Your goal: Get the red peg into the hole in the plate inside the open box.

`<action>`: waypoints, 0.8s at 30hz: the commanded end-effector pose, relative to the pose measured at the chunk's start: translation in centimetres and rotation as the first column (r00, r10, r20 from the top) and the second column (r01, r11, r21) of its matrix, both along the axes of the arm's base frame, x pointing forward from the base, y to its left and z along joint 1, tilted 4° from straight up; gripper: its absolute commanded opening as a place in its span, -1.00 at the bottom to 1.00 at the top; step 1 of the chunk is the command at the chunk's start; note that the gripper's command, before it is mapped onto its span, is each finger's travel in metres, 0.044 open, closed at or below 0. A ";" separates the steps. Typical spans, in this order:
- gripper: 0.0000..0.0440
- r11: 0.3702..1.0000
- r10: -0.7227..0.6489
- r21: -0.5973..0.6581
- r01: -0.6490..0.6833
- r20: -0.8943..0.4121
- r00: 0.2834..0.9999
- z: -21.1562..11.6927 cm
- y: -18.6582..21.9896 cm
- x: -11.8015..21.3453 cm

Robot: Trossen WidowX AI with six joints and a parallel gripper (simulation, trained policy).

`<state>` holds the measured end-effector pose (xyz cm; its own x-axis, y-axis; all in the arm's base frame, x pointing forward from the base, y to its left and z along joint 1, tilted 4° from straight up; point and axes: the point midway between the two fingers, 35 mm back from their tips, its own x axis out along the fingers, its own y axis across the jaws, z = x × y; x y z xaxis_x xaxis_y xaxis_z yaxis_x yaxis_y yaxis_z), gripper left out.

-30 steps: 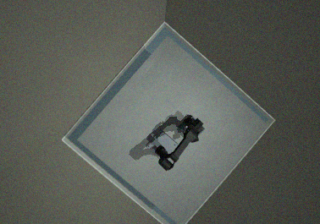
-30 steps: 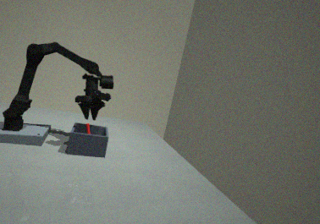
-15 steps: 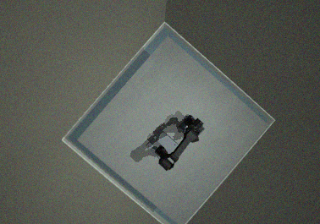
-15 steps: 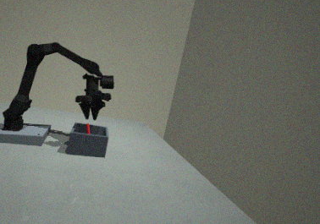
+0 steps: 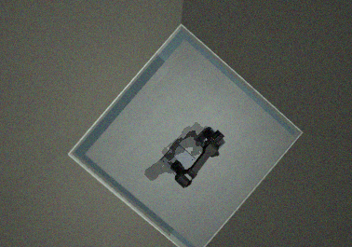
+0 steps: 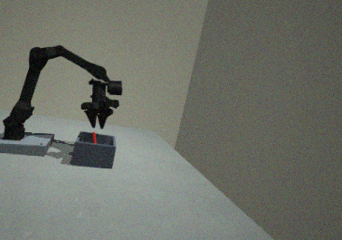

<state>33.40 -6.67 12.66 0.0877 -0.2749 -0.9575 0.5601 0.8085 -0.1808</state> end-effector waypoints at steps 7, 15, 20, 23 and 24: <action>0.60 1.000 -0.007 -0.005 0.007 0.001 1.000 0.1 -0.1 0.1; 0.62 1.000 -0.009 -0.006 0.009 0.001 1.000 0.1 -0.2 0.1; 0.63 1.000 -0.011 -0.007 0.011 0.002 1.000 0.2 -0.2 0.2; 0.64 1.000 -0.012 -0.008 0.012 0.002 1.000 0.2 -0.2 0.2; 0.64 1.000 -0.012 -0.008 0.012 0.002 1.000 0.2 -0.2 0.2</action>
<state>33.59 -6.84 12.84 0.0880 -0.2802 -0.9559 0.5667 0.8033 -0.1833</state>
